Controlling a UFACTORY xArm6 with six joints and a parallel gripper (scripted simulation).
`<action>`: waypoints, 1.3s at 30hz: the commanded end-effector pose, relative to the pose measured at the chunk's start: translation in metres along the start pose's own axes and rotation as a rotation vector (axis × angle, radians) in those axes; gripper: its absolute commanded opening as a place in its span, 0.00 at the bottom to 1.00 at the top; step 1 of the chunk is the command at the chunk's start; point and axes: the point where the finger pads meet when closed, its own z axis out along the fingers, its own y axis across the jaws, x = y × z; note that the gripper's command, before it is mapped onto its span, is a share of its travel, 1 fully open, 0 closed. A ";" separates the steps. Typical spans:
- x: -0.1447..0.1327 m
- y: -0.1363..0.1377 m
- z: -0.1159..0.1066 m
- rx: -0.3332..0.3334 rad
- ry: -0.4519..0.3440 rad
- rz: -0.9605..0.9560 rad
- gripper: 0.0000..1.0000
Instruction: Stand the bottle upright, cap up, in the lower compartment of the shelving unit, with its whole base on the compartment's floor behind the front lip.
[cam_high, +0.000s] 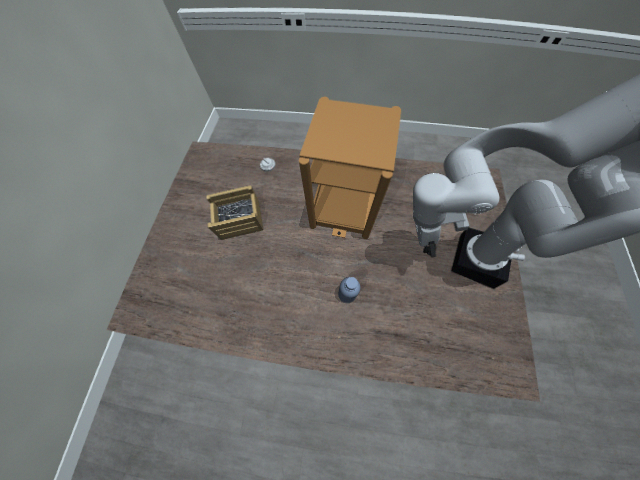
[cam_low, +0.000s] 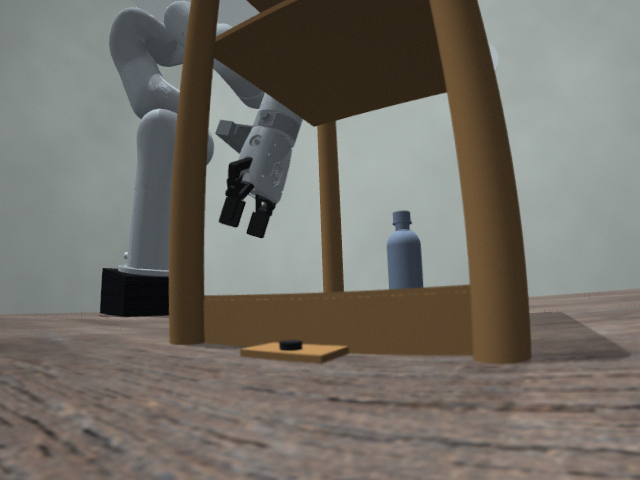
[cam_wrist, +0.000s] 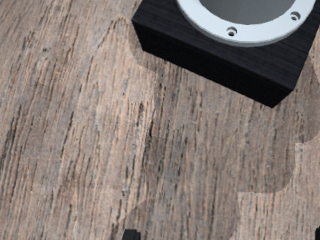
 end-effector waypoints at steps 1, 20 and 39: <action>-0.001 0.000 -0.001 0.000 -0.003 0.000 1.00; 0.000 0.000 -0.006 0.000 -0.003 0.000 1.00; 0.065 -0.006 -0.198 0.000 -0.003 0.000 1.00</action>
